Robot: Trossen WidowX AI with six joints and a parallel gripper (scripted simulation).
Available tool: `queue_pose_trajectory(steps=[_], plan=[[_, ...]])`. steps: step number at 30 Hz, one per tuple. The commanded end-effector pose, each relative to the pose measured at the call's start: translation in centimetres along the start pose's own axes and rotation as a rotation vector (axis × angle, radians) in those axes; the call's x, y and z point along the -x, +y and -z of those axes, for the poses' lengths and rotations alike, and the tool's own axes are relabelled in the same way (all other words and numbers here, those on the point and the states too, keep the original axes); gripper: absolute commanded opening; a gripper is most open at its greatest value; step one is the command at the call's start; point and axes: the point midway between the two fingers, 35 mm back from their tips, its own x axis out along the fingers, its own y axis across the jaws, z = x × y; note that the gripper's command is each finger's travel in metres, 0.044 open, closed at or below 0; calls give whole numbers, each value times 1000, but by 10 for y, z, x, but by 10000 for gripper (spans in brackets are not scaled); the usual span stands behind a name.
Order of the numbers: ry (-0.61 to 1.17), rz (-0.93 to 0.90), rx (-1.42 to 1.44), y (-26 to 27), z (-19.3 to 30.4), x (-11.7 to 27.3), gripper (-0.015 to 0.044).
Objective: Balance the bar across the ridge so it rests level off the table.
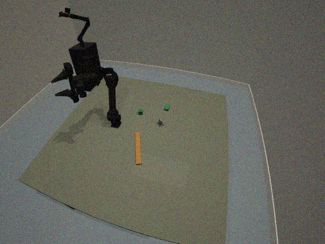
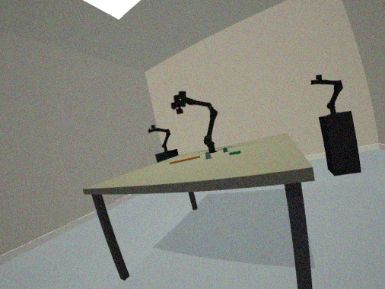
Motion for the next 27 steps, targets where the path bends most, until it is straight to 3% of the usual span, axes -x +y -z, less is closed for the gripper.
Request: queue_pose_trajectory(steps=[1,14,27], plan=[[-97,-73,-60,25,-33,-3,315],[-315,-341,-245,97,-118,12,315],[-414,-688,-398,174,-184,56,315]])
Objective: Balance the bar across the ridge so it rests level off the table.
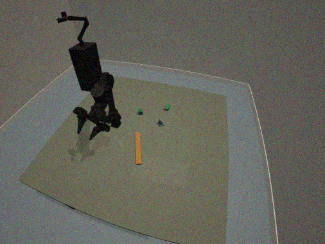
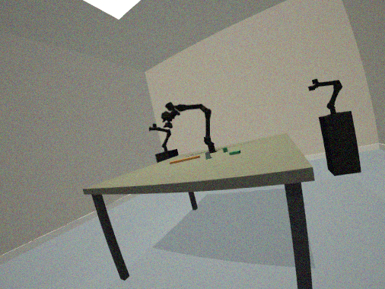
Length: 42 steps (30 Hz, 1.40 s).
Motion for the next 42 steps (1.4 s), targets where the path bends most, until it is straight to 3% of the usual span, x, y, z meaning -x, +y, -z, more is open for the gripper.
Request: queue_pose_trajectory(steps=[1,21,42], plan=[[-6,-123,-63,39,-9,-8,315],[175,-611,-345,196,-24,4,315],[721,-879,-557,326,7,71,315]])
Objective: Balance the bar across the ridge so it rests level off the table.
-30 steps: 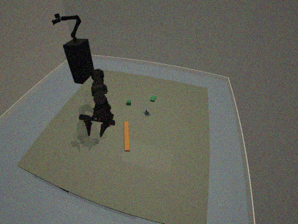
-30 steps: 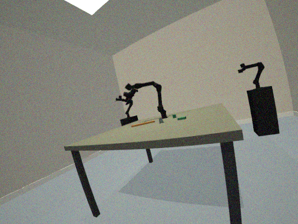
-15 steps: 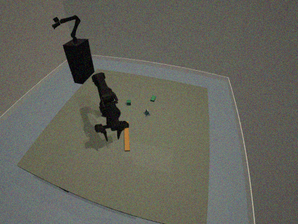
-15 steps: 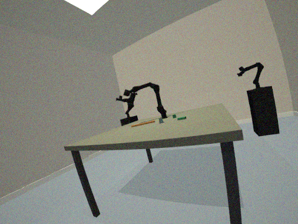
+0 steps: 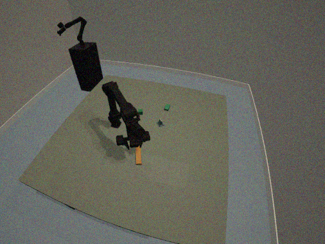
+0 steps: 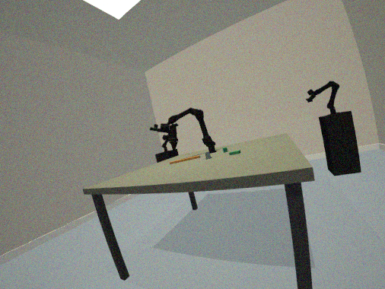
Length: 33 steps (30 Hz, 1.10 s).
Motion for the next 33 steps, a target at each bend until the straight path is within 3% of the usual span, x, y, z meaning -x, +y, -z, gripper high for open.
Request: queue_pose_trajectory(steps=[1,12,21,33], plan=[[122,-5,-85,14,25,-14,315],[185,0,-134,22,39,-21,315],[185,0,-134,22,47,-63,315],[185,0,-134,22,48,-71,315]])
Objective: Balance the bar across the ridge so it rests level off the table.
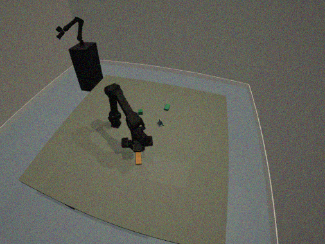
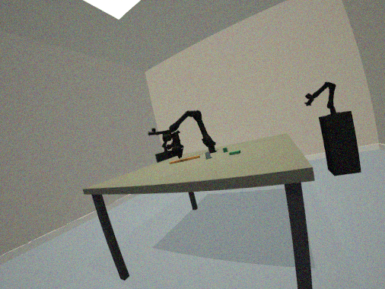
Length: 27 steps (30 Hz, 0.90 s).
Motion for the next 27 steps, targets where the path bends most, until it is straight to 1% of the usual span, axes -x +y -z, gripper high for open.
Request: queue_pose_trajectory(steps=[1,12,27], plan=[[8,1,-6,0,2,-8,315],[8,1,-6,0,2,-25,315],[8,1,-6,0,2,-25,315]])
